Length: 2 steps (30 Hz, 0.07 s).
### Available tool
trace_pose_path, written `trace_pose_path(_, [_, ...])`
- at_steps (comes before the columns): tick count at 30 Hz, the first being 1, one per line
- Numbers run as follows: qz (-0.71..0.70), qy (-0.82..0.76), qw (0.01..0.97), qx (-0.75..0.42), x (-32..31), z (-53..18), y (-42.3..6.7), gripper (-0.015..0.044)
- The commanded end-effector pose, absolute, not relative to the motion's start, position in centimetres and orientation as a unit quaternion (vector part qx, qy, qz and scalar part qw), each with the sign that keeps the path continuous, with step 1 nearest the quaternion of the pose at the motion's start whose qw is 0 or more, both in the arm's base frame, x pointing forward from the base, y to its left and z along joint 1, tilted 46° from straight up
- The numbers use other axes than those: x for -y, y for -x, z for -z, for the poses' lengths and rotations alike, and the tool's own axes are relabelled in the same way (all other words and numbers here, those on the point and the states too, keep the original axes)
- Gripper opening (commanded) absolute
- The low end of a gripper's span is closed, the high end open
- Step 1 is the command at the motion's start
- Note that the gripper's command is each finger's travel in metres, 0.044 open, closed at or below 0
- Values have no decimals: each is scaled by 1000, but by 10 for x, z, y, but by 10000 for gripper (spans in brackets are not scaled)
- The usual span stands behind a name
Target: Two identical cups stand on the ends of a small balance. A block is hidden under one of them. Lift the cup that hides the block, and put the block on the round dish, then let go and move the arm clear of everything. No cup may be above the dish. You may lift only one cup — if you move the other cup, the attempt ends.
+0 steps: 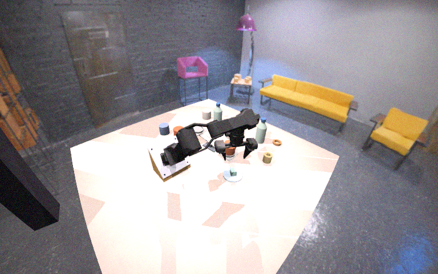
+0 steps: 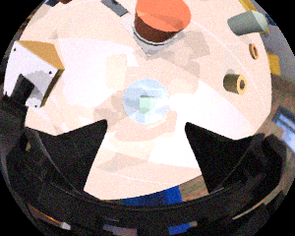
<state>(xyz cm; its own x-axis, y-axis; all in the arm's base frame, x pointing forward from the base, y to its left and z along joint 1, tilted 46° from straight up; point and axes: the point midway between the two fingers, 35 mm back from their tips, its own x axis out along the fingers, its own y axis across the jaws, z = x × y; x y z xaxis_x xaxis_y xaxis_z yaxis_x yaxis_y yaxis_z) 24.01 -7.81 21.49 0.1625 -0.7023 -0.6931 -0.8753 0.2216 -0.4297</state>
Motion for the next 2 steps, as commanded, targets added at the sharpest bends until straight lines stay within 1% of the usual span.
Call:
trace_pose_path(1, [-93,617,449,-639,77,-218,-240,440])
trace_pose_path(2, [-93,617,449,-639,77,-218,-240,440])
